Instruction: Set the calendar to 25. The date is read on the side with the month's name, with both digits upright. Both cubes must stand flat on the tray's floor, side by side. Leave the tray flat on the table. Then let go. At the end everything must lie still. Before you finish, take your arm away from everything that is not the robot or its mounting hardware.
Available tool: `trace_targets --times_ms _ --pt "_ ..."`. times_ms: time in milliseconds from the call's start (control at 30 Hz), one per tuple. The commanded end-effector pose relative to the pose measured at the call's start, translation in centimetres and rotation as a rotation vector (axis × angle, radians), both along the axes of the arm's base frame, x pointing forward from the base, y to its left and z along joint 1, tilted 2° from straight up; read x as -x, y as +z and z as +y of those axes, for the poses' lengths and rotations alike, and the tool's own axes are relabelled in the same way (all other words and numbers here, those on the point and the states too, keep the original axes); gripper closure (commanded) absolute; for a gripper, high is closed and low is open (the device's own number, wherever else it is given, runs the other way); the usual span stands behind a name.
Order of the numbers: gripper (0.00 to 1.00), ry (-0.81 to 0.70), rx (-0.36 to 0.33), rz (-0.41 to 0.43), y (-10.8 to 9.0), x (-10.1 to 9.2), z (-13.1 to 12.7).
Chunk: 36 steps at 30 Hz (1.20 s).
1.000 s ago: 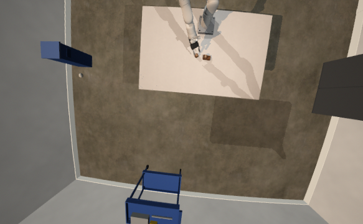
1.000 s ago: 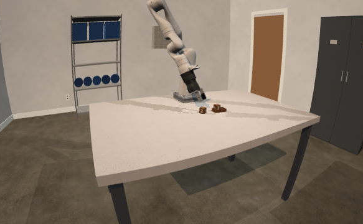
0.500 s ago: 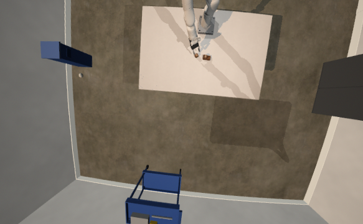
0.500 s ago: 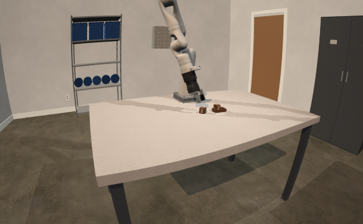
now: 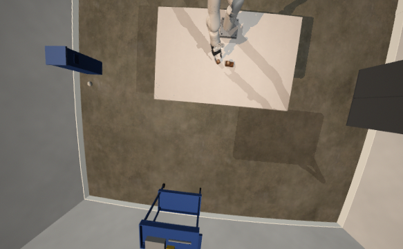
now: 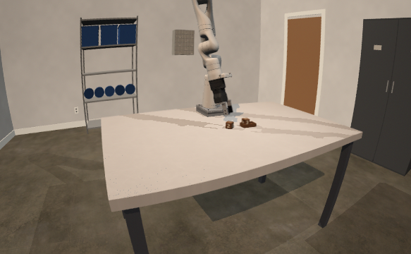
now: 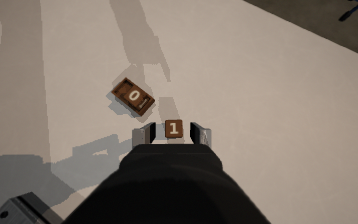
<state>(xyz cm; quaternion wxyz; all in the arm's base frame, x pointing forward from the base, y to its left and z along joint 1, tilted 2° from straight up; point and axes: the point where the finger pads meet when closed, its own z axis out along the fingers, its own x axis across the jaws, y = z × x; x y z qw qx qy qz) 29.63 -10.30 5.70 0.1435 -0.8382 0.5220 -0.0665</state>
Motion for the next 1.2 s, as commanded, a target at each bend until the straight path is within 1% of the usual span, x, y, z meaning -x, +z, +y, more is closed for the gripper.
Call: trace_targets --times_ms 0,267,700,1167 --pt "0.0 0.024 0.019 0.0 0.46 -0.59 0.41" --pt "0.0 0.022 0.028 0.005 0.78 -0.83 0.4" --pt "0.0 0.022 0.029 0.009 0.77 -0.85 0.43" --pt "0.0 0.03 0.033 0.051 0.49 -0.89 0.82"
